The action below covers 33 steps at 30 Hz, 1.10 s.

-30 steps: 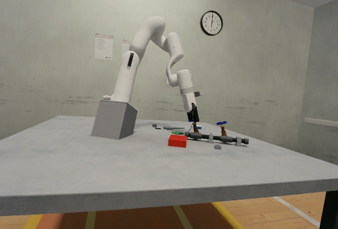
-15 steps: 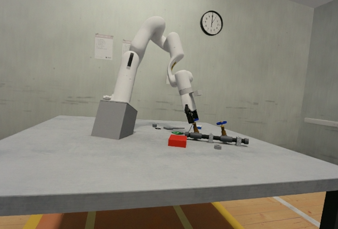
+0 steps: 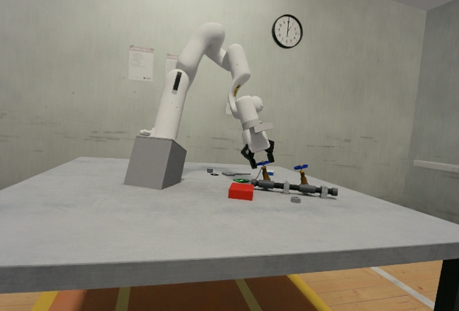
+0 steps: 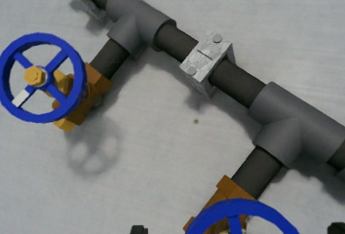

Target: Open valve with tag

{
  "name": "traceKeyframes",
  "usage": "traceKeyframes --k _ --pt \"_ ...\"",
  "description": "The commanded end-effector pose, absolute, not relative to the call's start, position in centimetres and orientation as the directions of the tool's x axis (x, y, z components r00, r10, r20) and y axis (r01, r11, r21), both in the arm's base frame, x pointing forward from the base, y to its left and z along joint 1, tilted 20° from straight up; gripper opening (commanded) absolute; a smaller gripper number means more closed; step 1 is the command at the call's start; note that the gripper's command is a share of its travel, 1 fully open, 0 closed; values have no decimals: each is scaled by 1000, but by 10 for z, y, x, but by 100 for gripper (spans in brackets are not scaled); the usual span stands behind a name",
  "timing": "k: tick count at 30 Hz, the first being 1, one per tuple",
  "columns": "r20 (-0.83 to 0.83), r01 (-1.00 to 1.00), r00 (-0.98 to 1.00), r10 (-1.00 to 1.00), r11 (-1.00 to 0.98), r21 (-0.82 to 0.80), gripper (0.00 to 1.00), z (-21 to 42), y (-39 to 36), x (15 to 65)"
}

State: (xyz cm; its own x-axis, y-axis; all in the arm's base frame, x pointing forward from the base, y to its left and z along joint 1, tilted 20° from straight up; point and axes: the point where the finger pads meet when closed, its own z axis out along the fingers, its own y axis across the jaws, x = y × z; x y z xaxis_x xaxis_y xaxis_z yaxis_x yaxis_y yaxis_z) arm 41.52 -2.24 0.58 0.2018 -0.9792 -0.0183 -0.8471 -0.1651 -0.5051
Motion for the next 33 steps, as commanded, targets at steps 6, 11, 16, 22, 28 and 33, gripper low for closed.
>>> traceKeyframes --k 6,11,16,22,28,33 --pt "-123 -894 127 -984 -60 -443 100 7 -23 416" --pt "-123 -894 127 -984 -60 -443 100 7 -23 416" --pt "-123 -894 127 -984 -60 -443 100 7 -23 416" --pt "-123 -894 127 -984 -60 -443 100 7 -23 416" --pt "-123 -894 127 -984 -60 -443 100 7 -23 416" --pt "-124 -894 128 -984 -60 -443 100 11 -24 415"
